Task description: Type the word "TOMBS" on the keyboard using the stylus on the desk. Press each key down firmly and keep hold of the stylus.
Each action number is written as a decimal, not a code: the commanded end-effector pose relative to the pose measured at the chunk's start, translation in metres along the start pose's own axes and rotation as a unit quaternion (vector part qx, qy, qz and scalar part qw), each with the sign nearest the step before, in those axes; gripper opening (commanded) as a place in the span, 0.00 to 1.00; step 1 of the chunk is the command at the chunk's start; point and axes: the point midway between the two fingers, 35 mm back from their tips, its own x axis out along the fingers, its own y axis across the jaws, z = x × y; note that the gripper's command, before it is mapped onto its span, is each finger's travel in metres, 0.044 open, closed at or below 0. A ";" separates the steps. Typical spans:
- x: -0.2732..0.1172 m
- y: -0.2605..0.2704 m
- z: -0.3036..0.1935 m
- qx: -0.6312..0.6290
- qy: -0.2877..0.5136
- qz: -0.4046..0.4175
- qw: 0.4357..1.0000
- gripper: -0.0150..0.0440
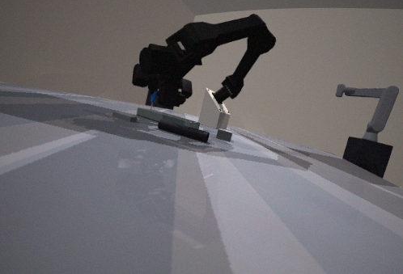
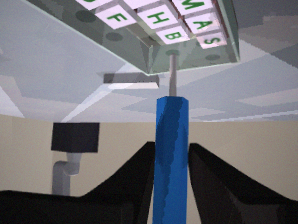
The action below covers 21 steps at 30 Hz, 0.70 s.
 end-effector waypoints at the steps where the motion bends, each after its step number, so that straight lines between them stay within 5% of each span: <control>1: 0.002 0.000 0.002 0.002 -0.001 0.000 1.000 0.39; 21: 0.006 0.000 0.010 0.002 -0.002 0.001 1.000 0.39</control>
